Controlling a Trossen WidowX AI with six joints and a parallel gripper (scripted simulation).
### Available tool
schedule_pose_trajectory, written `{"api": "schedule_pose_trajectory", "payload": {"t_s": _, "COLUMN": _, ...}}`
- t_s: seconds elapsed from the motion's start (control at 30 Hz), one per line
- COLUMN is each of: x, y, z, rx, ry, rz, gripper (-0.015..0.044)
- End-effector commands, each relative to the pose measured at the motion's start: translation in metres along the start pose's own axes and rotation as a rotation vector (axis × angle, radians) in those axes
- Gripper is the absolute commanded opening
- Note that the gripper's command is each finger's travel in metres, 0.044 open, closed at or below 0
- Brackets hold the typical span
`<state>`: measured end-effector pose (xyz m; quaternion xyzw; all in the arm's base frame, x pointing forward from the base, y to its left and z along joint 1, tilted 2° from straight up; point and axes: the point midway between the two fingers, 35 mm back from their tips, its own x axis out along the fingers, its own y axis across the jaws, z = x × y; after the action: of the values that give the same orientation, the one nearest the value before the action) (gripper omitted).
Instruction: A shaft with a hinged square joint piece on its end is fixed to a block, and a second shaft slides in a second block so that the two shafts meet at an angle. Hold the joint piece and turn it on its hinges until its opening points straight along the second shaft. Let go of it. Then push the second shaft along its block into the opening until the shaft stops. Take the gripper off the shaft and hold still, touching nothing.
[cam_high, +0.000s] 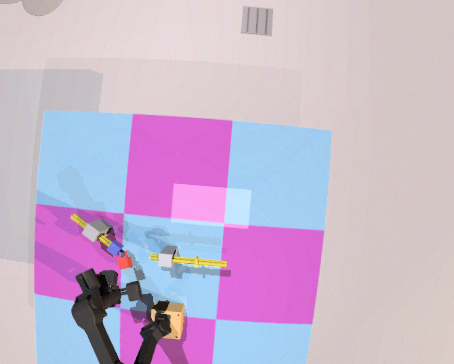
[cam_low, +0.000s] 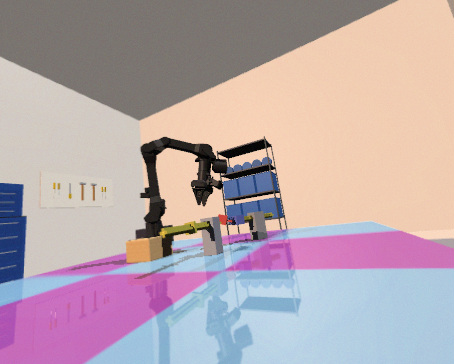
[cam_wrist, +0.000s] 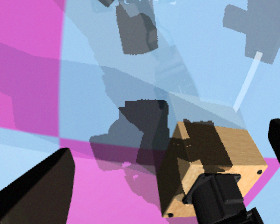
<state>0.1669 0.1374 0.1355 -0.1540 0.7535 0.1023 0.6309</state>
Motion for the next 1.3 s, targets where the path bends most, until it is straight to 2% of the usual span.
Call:
{"api": "schedule_pose_trajectory", "payload": {"t_s": 0.0, "x": -0.001, "y": 0.001, "z": 0.002, "rx": -0.038, "ry": 0.013, "rz": 0.008, "gripper": 0.0440}}
{"api": "schedule_pose_trajectory", "payload": {"t_s": 0.13, "x": 0.006, "y": 0.001, "z": 0.005, "rx": -0.038, "ry": 0.013, "rz": 0.008, "gripper": 0.0440}}
{"api": "schedule_pose_trajectory", "payload": {"t_s": 0.67, "x": 0.077, "y": 0.002, "z": 0.018, "rx": -0.038, "ry": 0.013, "rz": 0.008, "gripper": 0.0440}}
{"api": "schedule_pose_trajectory", "payload": {"t_s": 0.83, "x": 0.077, "y": 0.002, "z": 0.020, "rx": -0.038, "ry": 0.013, "rz": 0.008, "gripper": 0.0440}}
{"api": "schedule_pose_trajectory", "payload": {"t_s": 1.27, "x": 0.067, "y": 0.004, "z": 0.066, "rx": -0.038, "ry": 0.009, "rz": 0.008, "gripper": 0.0440}}
